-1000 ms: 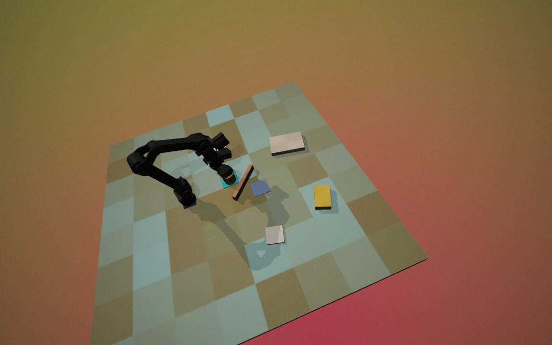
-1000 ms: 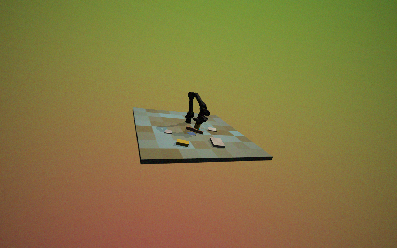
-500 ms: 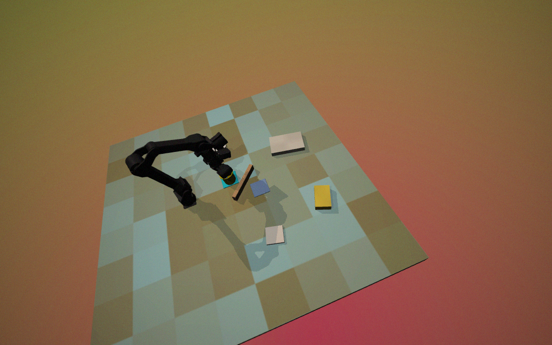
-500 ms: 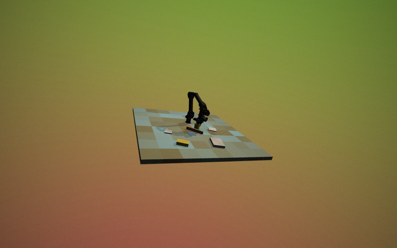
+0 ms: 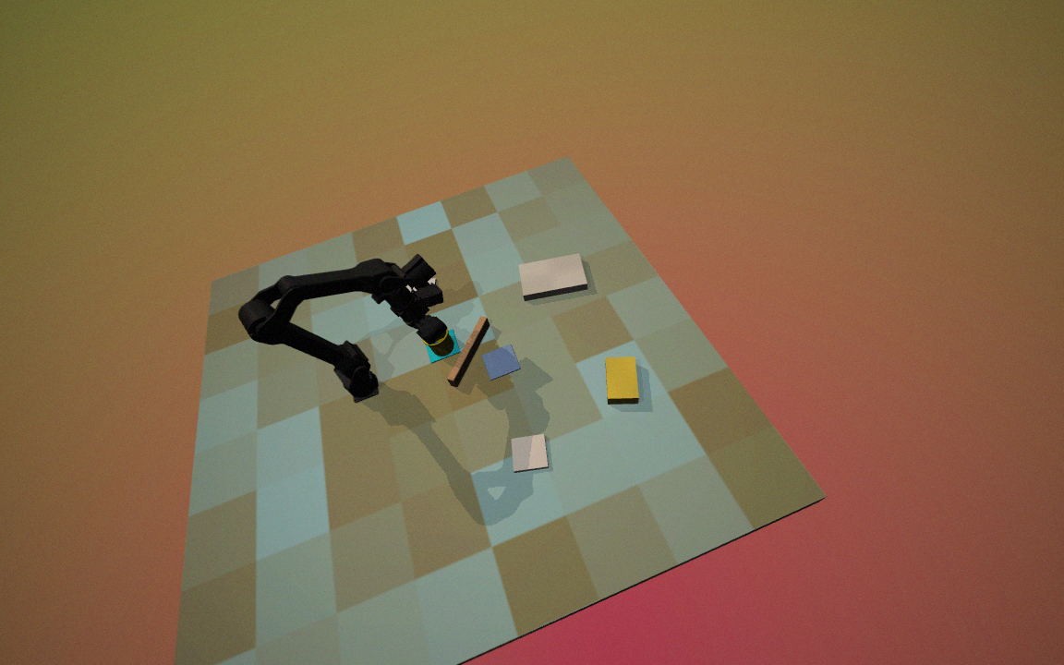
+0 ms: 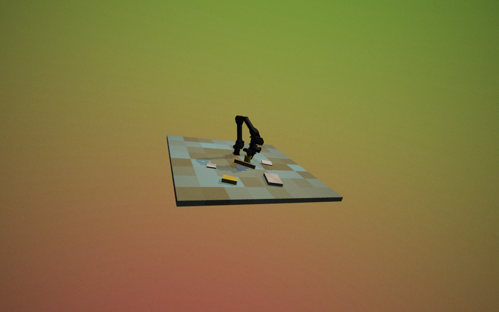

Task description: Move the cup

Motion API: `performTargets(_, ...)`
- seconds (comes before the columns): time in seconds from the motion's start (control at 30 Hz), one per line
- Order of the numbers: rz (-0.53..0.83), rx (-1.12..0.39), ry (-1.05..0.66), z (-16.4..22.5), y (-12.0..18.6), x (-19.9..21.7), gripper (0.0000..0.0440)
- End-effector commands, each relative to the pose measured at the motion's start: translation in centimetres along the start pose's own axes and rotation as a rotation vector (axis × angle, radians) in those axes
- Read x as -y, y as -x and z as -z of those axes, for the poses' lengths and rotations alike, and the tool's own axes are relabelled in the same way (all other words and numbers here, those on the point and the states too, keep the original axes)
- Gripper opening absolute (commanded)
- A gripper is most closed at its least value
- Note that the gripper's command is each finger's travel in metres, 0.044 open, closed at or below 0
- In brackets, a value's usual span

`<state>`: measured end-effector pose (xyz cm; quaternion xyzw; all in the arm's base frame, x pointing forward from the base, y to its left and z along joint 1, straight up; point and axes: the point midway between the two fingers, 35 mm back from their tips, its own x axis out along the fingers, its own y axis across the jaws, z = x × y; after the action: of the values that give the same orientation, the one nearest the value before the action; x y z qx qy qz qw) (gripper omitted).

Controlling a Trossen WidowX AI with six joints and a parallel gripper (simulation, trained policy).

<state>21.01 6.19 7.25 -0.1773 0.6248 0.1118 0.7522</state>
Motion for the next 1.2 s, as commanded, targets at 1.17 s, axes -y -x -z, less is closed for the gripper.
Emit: performTargets(1.17, -0.085, 0.179, -0.104, 0.7, 3.5, -0.2, 0.0220)
